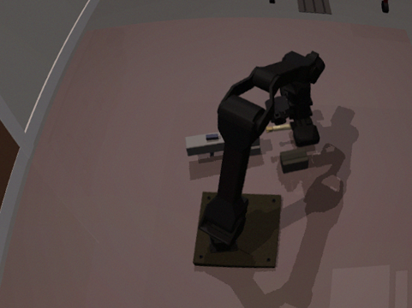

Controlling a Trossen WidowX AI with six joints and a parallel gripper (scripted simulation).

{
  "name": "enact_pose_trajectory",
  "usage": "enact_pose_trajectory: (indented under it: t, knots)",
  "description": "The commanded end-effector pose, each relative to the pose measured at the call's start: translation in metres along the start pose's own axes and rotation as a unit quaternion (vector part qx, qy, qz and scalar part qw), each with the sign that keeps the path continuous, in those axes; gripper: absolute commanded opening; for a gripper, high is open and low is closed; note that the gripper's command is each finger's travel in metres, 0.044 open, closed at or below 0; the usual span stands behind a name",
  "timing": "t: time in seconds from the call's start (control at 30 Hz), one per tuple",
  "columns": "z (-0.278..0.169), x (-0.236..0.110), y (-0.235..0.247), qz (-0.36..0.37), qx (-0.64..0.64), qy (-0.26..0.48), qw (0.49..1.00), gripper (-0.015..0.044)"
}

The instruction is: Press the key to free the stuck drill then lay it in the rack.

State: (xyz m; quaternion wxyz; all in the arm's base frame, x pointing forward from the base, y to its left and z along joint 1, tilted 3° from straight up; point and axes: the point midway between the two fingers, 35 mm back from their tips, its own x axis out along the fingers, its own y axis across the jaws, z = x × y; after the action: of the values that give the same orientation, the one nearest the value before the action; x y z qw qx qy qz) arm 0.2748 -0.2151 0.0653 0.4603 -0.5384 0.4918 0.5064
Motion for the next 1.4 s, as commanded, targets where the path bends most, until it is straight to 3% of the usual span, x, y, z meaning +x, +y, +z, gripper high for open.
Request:
enact_pose_trajectory:
  t: [0.0,1.37]
  knots:
    - [-0.001,-0.003,-0.001,-0.001,0.002,0.002,1.000,0.0000]
    - [-0.001,-0.014,-0.001,-0.001,0.002,0.002,1.000,0.0000]
